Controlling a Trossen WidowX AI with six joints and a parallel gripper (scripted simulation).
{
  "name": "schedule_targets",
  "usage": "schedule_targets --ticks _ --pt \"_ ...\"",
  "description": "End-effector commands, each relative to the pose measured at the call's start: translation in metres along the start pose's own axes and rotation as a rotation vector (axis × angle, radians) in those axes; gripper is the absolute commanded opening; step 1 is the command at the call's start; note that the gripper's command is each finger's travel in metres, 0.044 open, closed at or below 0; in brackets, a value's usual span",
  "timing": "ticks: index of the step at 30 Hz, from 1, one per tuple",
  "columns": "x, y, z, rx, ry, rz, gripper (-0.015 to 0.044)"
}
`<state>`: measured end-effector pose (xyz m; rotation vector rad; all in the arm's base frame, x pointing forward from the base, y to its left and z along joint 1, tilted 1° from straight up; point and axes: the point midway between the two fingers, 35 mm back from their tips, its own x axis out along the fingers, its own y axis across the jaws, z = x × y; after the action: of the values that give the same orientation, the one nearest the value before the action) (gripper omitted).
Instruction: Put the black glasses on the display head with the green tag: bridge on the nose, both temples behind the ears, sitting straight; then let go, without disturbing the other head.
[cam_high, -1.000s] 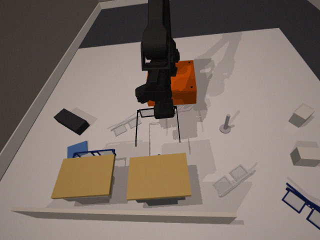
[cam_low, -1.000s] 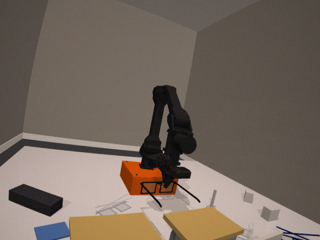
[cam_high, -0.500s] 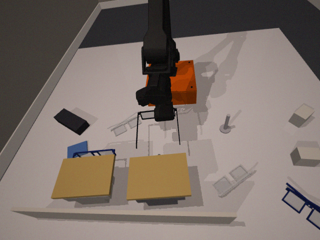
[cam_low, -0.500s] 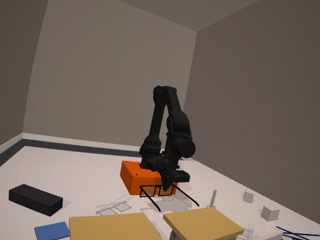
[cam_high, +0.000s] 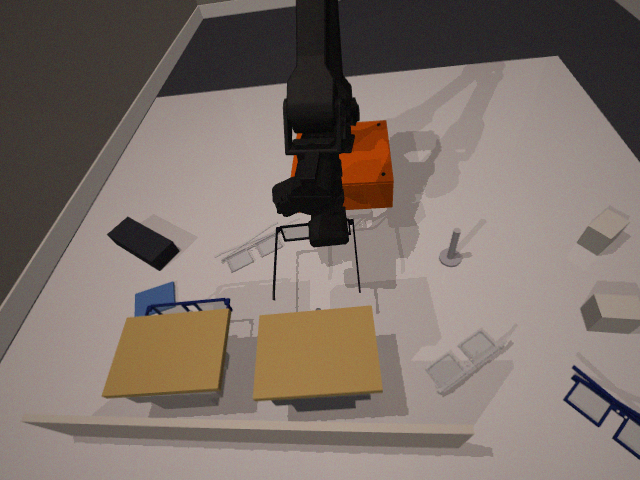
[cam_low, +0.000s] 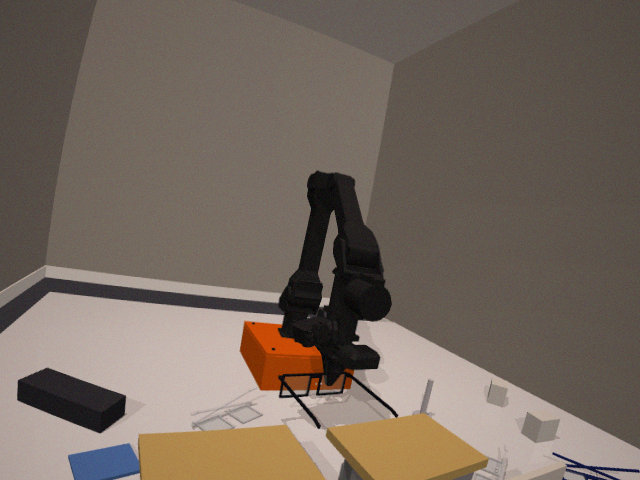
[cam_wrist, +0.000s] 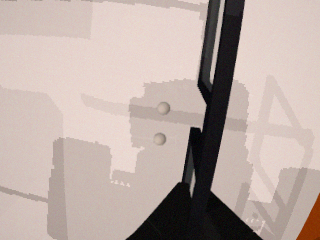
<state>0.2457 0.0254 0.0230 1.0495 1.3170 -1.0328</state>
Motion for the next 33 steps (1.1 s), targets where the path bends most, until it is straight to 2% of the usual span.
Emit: schedule_targets --ticks 1,33 --pt "0.0 0.007 0.0 -0.002 -0.004 0.008 0.0" --pt "-0.001 0.049 0.0 -0.002 -0.003 0.012 0.0"
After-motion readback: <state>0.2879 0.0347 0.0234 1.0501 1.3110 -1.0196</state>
